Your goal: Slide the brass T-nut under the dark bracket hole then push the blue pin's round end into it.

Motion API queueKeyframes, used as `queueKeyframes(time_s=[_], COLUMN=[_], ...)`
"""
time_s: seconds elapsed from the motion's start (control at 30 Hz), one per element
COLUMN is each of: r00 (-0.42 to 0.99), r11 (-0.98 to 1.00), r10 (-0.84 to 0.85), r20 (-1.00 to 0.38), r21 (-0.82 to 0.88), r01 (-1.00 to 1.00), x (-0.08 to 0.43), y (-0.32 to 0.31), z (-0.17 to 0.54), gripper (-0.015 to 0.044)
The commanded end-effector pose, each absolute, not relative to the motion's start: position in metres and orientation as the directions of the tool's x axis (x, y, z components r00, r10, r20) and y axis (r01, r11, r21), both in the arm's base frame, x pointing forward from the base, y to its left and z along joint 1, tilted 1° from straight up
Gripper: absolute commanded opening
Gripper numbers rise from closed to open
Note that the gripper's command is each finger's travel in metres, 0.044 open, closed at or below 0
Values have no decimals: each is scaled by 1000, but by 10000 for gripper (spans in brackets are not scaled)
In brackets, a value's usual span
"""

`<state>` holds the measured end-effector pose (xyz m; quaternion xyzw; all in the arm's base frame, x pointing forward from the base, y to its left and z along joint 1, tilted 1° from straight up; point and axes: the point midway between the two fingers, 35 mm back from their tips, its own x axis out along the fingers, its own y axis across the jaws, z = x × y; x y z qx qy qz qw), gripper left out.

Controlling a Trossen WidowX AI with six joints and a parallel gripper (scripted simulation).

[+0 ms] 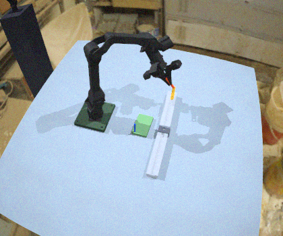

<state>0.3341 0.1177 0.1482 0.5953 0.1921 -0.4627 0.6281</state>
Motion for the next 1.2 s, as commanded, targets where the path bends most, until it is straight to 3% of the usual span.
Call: queueKeyframes(time_s=[0.0,1.17], r00=[507,591], r11=[-141,-163], r10=[-358,-363], r20=[-784,-721], r21=[582,673], r01=[801,721], x=[332,322], y=[117,116], z=[147,144], gripper=[-150,-150])
